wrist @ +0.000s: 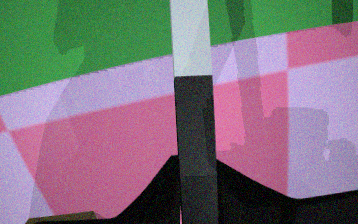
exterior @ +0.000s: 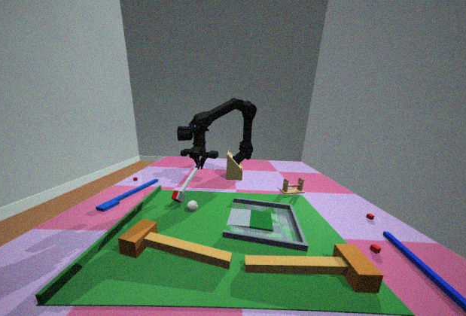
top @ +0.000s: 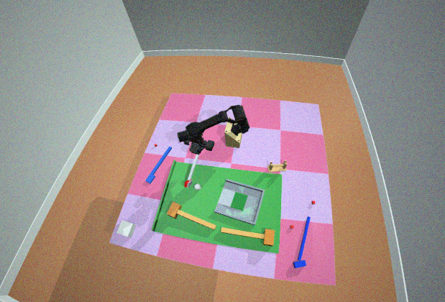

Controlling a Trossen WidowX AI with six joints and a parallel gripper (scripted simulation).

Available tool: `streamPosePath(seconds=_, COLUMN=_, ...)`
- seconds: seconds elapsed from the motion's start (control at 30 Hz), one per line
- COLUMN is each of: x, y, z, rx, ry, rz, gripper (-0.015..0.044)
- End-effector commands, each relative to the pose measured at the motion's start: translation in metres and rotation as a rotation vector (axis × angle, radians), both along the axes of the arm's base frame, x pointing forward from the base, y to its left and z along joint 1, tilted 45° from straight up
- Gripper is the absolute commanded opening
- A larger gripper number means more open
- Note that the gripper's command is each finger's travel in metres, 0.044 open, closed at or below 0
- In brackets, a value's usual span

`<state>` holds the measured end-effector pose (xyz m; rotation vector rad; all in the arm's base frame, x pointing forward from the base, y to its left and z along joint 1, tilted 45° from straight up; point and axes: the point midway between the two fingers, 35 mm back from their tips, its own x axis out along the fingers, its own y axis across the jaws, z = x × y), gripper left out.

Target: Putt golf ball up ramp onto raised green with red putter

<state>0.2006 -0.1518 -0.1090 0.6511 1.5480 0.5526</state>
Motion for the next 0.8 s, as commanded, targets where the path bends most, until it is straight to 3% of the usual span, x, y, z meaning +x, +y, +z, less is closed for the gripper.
streamPosePath(seconds=0.0, x=0.002, y=0.002, z=-0.003, rx=0.0, ry=-0.007, rz=-0.014, gripper=0.0)
streamPosePath(seconds=0.77, x=0.0, y=0.017, z=-0.017, rx=-0.001, ry=-0.002, rz=0.0, gripper=0.0)
